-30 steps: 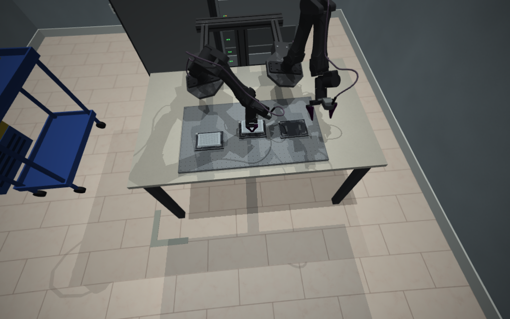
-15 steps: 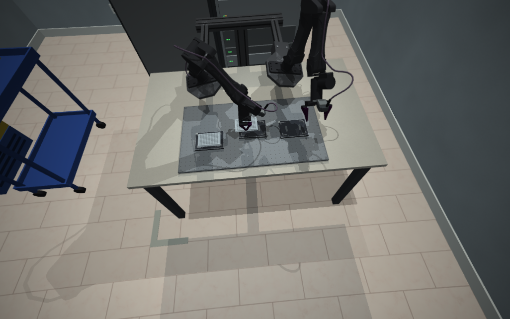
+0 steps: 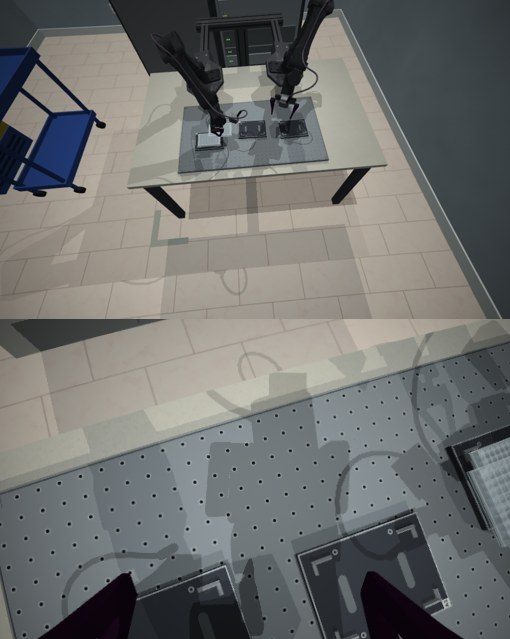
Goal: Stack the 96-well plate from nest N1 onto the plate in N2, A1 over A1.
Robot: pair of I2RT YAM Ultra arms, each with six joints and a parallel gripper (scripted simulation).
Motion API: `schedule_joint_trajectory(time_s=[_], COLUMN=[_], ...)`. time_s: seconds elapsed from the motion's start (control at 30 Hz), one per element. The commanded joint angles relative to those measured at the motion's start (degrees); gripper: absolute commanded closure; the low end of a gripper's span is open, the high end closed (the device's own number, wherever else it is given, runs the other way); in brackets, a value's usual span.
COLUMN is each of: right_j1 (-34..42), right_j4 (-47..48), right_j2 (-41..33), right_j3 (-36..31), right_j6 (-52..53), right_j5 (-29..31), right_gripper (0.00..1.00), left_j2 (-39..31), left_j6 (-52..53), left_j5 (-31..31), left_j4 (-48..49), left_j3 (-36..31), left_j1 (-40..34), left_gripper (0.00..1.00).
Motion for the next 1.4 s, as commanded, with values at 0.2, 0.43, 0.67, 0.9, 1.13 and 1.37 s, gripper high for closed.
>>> schedule_joint_trajectory(time_s=[0.2,0.43,0.67,0.9,1.13,1.37], right_j1=[-10.75,-13.76,-14.95,-14.91,-15.04,-16.20], right_j4=[-0.79,-0.89,-0.95,-0.95,3.14,7.87], right_j2=[-6.20,-7.33,-7.82,-7.84,-7.57,-3.26], right_j3=[-1.64,-1.59,-1.57,-1.57,-2.40,-3.23], right_j6=[-13.42,-15.65,-16.55,-16.60,-17.03,-17.99], right_j5=[-3.56,-4.07,-4.26,-4.28,-4.42,-4.81], right_gripper=[0.21,0.21,0.21,0.21,0.21,0.21], left_j2=[-3.44,-4.17,-5.12,-5.08,-5.10,-5.11], left_j6=[-6.21,-8.77,-11.35,-12.71,-12.84,-12.81], left_j5=[-12.46,-17.70,-23.13,-25.03,-24.64,-24.65], left_j4=[-8.44,-12.18,-15.98,-17.82,-17.36,-17.39], left_j3=[3.35,4.44,5.60,6.59,6.70,6.71], left_j1=[-24.10,-38.72,-57.31,-62.72,-62.87,-62.88], left_gripper=[0.00,0.00,0.00,0.00,0.00,0.00])
